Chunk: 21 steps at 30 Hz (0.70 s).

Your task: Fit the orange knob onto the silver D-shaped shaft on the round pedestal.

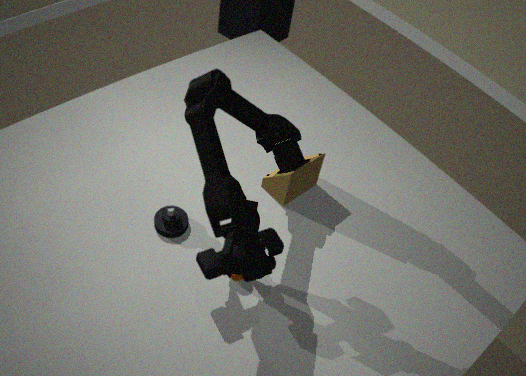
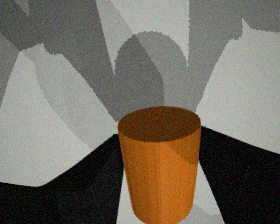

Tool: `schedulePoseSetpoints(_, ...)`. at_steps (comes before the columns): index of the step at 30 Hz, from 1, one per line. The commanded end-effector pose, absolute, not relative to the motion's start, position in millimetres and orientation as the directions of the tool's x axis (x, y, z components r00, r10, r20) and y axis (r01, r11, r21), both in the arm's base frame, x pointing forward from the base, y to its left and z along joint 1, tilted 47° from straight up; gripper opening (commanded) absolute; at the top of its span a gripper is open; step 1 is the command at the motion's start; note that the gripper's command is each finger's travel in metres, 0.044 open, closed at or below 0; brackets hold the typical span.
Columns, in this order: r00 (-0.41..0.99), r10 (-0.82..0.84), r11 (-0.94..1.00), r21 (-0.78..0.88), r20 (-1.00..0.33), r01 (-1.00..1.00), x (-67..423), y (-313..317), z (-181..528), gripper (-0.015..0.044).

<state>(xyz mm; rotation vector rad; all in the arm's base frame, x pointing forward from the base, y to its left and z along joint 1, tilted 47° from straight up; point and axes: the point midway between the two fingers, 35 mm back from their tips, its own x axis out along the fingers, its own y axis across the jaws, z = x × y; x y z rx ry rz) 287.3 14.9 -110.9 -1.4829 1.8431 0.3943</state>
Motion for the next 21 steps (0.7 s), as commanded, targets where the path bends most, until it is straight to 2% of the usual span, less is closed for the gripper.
schedulePoseSetpoints(1,-0.071,-0.717,0.283,-0.195,-0.693,-0.939,286.6,13.9,-111.3,0.0179)
schedulePoseSetpoints(21,0.031,-0.493,0.288,-0.197,-0.869,-0.937,282.6,12.5,-92.5,0.0179)
